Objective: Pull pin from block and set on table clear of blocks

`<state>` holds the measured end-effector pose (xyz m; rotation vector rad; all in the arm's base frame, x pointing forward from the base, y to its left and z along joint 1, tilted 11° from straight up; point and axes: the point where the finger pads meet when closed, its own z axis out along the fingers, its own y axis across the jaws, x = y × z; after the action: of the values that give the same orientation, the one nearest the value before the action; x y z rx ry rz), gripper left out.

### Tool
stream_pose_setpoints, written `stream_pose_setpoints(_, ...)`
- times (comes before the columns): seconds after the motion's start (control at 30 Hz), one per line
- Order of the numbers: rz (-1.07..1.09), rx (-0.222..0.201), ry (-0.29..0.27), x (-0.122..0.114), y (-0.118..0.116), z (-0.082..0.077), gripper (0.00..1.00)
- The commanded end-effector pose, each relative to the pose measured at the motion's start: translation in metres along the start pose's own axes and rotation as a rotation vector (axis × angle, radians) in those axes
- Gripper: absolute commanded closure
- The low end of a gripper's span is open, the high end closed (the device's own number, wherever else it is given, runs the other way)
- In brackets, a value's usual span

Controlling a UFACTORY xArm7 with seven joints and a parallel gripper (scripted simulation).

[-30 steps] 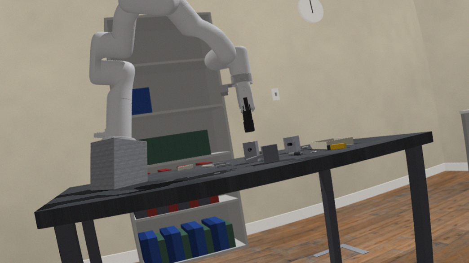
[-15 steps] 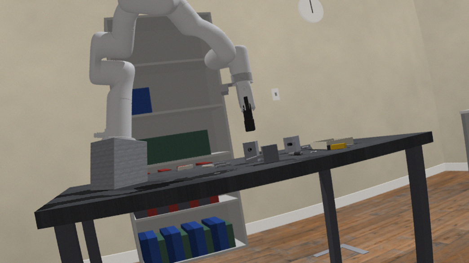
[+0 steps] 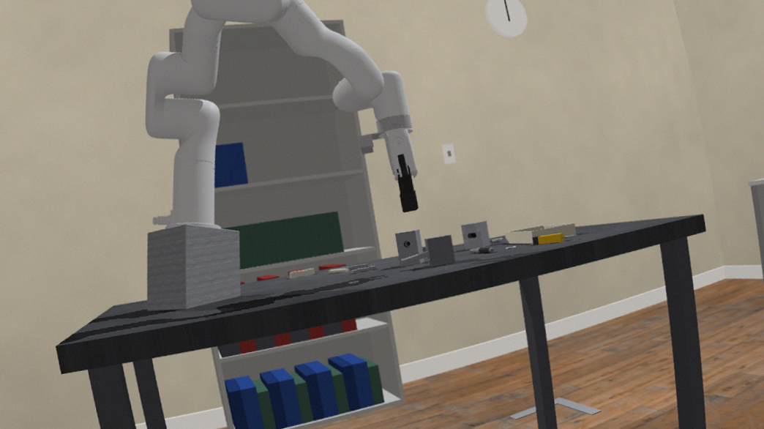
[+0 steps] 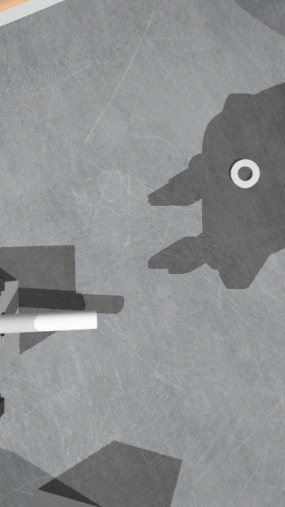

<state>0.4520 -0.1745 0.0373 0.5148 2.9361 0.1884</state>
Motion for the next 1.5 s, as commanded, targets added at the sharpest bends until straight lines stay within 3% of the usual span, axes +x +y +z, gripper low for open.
stream_pose_setpoints(0.0, 0.001, 0.003, -0.007, -0.002, -0.001, -0.002, 0.57)
stream_pose_setpoints(0.93, 0.015, 0.039, -0.053, -0.014, -0.015, -0.014, 0.57)
stream_pose_setpoints(1.47, 0.023, 0.073, -0.097, -0.026, -0.024, -0.029, 0.57)
